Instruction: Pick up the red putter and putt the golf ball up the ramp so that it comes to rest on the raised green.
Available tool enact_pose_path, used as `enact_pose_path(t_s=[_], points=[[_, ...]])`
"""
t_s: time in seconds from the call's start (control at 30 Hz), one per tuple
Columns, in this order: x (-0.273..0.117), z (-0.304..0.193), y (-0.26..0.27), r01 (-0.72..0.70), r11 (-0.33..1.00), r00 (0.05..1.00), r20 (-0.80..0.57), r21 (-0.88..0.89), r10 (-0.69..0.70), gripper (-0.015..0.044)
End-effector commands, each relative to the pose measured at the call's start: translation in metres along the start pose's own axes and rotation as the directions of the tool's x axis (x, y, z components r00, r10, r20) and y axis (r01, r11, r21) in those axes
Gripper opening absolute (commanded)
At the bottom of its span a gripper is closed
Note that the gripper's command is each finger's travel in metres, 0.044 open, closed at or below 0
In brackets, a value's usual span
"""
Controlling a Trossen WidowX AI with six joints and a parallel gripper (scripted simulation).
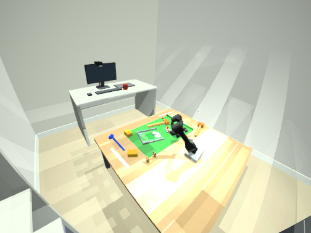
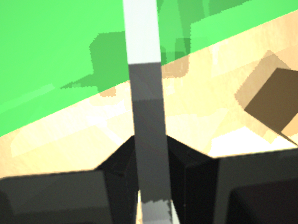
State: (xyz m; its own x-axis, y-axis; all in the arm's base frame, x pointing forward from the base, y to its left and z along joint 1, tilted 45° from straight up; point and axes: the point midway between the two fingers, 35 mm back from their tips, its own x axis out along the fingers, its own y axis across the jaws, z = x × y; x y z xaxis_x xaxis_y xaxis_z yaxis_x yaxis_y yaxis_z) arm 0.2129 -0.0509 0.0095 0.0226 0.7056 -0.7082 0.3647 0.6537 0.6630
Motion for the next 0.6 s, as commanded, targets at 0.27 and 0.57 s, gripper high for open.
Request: enact_pose_path(t_s=[0.27,0.57], points=[[-0.048,0.002,0.001,0.009,1.000,1.000,0.024,-0.015,-0.009,0.0000],[-0.039,0.002,0.000,0.003,1.000,1.000,0.017,-0.004,-0.003,0.0000]])
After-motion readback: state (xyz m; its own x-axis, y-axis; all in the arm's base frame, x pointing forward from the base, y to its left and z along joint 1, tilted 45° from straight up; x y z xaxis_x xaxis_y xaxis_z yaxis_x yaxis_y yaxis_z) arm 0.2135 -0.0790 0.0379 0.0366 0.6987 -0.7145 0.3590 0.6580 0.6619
